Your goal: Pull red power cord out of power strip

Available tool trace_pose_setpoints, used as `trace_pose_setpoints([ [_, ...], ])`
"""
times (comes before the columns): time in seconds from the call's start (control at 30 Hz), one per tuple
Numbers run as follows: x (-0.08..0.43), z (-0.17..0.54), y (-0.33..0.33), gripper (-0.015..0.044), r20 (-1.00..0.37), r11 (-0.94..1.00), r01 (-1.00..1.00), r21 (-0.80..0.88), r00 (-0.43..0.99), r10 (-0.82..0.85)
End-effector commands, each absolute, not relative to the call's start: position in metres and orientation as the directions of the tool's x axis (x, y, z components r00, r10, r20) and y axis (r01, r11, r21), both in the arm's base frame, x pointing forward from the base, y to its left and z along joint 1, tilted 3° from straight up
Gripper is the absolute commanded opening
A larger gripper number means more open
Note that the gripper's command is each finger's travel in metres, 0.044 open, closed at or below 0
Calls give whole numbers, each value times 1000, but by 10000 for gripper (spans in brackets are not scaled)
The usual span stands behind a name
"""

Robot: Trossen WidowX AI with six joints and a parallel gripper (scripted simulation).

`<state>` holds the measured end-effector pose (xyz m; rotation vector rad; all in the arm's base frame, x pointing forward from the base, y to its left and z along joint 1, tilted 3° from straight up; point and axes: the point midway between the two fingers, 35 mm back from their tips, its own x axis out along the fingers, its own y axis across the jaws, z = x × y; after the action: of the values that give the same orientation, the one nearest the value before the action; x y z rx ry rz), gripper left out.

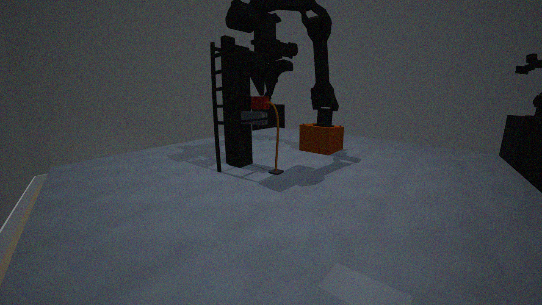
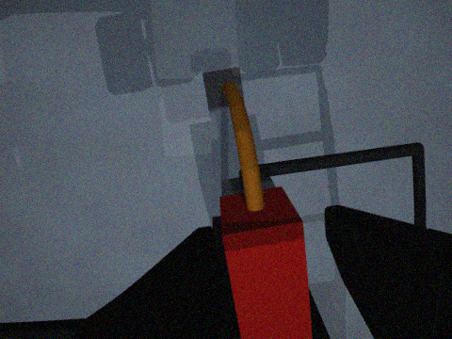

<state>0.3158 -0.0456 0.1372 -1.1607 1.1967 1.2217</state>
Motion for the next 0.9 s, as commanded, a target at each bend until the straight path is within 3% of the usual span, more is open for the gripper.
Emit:
trace_pose_setpoints([
  [0.0,315,137,-54,160,-999,15,-1000,15,-14,36],
  [0.77,314,125,-59,160,-999,15,-1000,15,-14,35],
  [0.87,315,127,-59,81,-999,20,-1000,10,-9,38],
])
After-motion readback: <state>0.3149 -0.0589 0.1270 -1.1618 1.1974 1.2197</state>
